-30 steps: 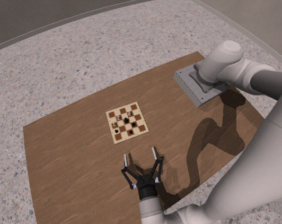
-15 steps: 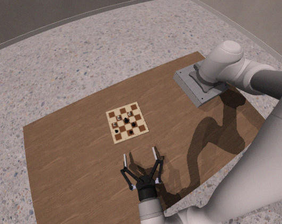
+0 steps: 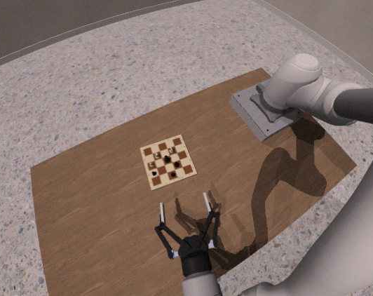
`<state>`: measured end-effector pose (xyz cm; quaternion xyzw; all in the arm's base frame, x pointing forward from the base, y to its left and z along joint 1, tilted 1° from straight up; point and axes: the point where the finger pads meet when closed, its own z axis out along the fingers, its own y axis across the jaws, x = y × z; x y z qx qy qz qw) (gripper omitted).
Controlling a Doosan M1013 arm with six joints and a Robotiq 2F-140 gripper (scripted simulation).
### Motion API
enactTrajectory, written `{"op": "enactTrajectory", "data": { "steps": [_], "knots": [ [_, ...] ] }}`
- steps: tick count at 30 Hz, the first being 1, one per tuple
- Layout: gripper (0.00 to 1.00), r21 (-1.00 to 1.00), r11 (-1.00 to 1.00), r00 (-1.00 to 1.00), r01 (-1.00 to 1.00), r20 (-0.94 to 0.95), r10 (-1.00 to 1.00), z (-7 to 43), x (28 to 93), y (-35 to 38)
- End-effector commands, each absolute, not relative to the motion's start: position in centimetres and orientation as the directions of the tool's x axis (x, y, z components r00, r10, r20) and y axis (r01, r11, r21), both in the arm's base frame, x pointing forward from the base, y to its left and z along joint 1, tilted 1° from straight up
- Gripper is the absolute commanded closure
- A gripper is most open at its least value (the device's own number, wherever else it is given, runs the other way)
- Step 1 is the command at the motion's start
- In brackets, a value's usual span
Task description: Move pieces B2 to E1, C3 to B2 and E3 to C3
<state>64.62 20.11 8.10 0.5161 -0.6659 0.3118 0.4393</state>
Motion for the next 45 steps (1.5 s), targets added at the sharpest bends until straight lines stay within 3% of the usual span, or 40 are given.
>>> {"op": "enactTrajectory", "data": {
  "steps": [1, 5, 14, 16, 17, 24, 30, 37, 45],
  "knots": [
    [0.00, 0.038, 0.273, -0.081, -0.961, 0.907, -0.414, 8.3, 64.6, 20.1],
    [0.00, 0.021, 0.299, -0.113, -0.954, 0.899, -0.423, 8.3, 64.6, 19.6],
    [0.00, -0.168, 0.698, -0.599, -0.696, 0.673, -0.435, 8.6, 65.0, 9.7],
    [0.00, -0.168, 0.698, -0.599, -0.696, 0.673, -0.435, 8.6, 65.0, 9.7],
    [0.00, -0.187, 0.795, -0.721, -0.577, 0.575, -0.387, 8.7, 65.1, 7.7],
    [0.00, -0.160, 0.949, -0.919, -0.273, 0.335, -0.208, 8.9, 65.4, 1.9],
    [0.00, -0.057, 0.998, -0.994, 0.015, 0.110, 0.021, 9.0, 65.6, -2.4],
    [0.00, 0.015, 0.989, -0.989, 0.150, 0.009, 0.149, 9.1, 65.7, -4.9],
    [0.00, 0.019, 0.988, -0.988, 0.156, 0.004, 0.156, 9.1, 65.7, -5.1]
  ]
}}
